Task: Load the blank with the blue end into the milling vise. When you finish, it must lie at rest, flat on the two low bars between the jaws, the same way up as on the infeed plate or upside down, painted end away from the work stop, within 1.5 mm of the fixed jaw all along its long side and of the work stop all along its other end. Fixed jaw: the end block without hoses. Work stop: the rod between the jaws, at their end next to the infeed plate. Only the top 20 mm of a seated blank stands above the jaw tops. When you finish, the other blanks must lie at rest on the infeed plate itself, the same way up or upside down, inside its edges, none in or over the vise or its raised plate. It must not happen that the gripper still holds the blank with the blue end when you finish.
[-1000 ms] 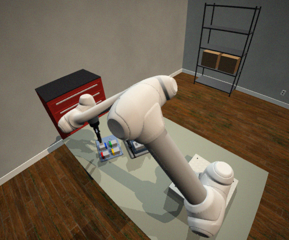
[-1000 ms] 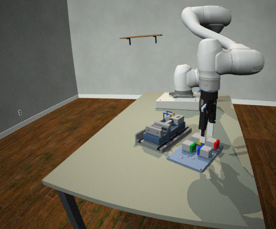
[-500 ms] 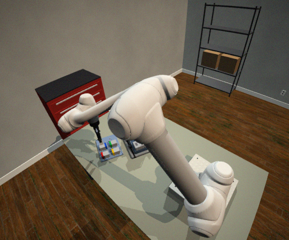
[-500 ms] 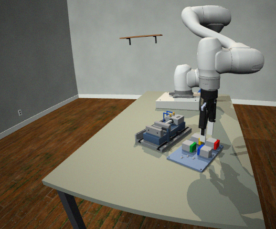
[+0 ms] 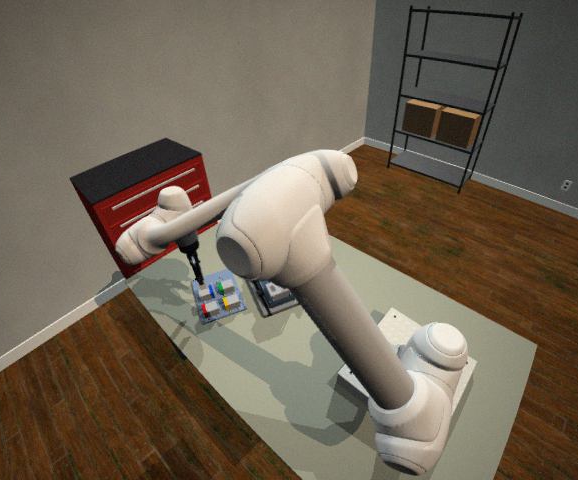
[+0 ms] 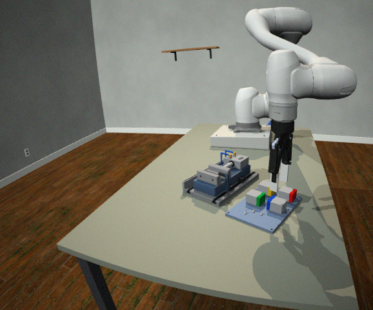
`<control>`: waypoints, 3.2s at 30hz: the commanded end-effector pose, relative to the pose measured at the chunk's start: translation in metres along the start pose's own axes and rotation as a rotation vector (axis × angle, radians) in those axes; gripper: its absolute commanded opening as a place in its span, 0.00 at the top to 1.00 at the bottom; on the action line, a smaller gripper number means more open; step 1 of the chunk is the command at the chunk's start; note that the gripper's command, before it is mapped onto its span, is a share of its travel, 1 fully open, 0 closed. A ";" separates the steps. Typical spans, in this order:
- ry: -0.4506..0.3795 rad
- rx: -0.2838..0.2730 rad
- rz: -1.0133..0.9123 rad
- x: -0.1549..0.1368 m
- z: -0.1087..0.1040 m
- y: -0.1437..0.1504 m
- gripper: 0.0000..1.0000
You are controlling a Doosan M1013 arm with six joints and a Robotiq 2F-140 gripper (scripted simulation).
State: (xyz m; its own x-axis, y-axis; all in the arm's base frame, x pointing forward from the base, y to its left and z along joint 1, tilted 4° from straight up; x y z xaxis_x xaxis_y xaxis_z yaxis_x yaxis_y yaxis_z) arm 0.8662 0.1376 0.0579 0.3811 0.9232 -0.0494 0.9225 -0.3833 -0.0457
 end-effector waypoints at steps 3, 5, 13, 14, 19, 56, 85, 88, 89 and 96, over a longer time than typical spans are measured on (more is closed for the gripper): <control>0.000 0.000 0.000 0.000 -0.001 0.000 0.51; 0.000 0.000 0.000 0.000 -0.001 0.000 0.51; 0.000 0.000 0.000 0.000 -0.002 0.000 0.51; 0.000 0.000 0.000 0.000 -0.002 0.000 0.51; 0.000 0.000 0.000 0.000 -0.002 -0.001 0.51; 0.000 0.000 0.000 -0.001 0.073 -0.001 0.51; 0.000 0.000 0.000 -0.001 0.074 -0.001 0.51; 0.000 0.000 0.000 -0.001 0.073 -0.001 0.51; 0.000 0.000 0.000 -0.001 0.073 -0.001 0.51; 0.000 0.000 0.000 -0.001 0.072 -0.001 0.51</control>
State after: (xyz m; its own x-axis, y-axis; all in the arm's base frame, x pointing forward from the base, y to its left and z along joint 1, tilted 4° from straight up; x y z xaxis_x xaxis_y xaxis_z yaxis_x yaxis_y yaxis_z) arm 0.8608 0.1353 -0.0140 0.3811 0.9232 -0.0494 0.9225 -0.3833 -0.0457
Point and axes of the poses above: the point where the finger pads meet when closed, its own z axis out along the fingers, its own y axis across the jaws, x = y × z, the point moved 4 cm from there along -z, back along the fingers, and after that the axes turned 7 degrees about -z, right-handed, at the moved point
